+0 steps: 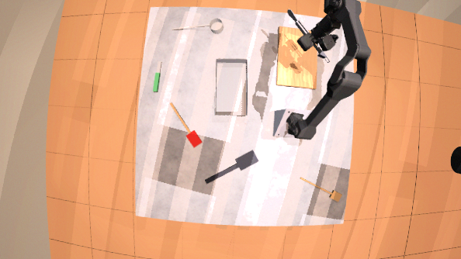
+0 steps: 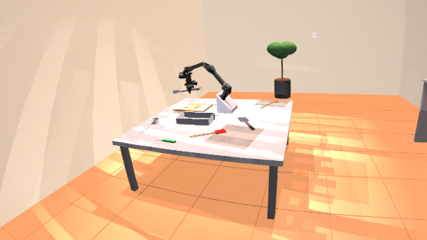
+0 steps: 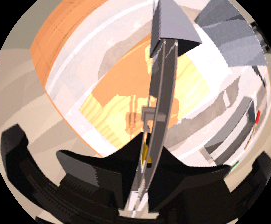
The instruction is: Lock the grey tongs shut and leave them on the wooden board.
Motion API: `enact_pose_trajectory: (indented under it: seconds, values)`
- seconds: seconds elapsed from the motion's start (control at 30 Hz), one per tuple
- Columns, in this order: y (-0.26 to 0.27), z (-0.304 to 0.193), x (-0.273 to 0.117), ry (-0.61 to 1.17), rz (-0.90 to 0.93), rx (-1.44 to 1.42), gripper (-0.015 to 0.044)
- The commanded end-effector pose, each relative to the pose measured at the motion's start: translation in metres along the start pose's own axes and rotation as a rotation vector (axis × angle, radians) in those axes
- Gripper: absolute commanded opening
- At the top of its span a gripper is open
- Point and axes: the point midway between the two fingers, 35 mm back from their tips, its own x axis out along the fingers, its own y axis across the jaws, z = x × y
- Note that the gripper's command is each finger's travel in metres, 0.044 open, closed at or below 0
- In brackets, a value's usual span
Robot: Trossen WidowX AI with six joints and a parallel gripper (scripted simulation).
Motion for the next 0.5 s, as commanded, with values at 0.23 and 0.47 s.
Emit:
enact_pose_trajectory:
  seconds: [0.23,0.47]
  values:
    - [0.013,0.014,0.004,-0.006,0.0,0.391,-0.015]
    - [0.015,0.017,0.004,-0.007,0.0,0.485,-0.015]
